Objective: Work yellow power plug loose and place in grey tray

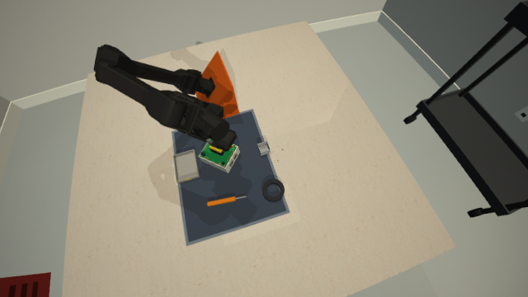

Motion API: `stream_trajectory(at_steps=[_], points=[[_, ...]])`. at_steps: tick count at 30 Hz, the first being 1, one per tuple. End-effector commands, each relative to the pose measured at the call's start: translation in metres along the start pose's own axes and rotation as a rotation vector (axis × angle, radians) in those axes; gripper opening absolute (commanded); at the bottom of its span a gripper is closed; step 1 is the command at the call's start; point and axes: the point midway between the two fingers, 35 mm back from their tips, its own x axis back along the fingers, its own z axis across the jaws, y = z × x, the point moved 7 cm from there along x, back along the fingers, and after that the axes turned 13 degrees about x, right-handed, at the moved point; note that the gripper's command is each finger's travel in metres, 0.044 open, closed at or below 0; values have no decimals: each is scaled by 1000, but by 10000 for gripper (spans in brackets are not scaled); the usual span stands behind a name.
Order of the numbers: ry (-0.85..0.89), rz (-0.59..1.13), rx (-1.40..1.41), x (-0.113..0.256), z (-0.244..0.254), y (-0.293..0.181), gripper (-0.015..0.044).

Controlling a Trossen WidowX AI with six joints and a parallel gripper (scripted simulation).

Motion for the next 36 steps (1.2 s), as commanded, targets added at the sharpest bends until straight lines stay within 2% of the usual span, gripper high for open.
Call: stream_trajectory(at_steps=[1, 12, 21, 22, 36], points=[[7, 0, 7, -7, 1, 1, 249], [7, 0, 7, -19, 1, 1, 249], [7, 0, 7, -19, 1, 1, 13], [7, 0, 7, -19, 1, 1, 0], [9, -1, 7, -9, 1, 1, 0]])
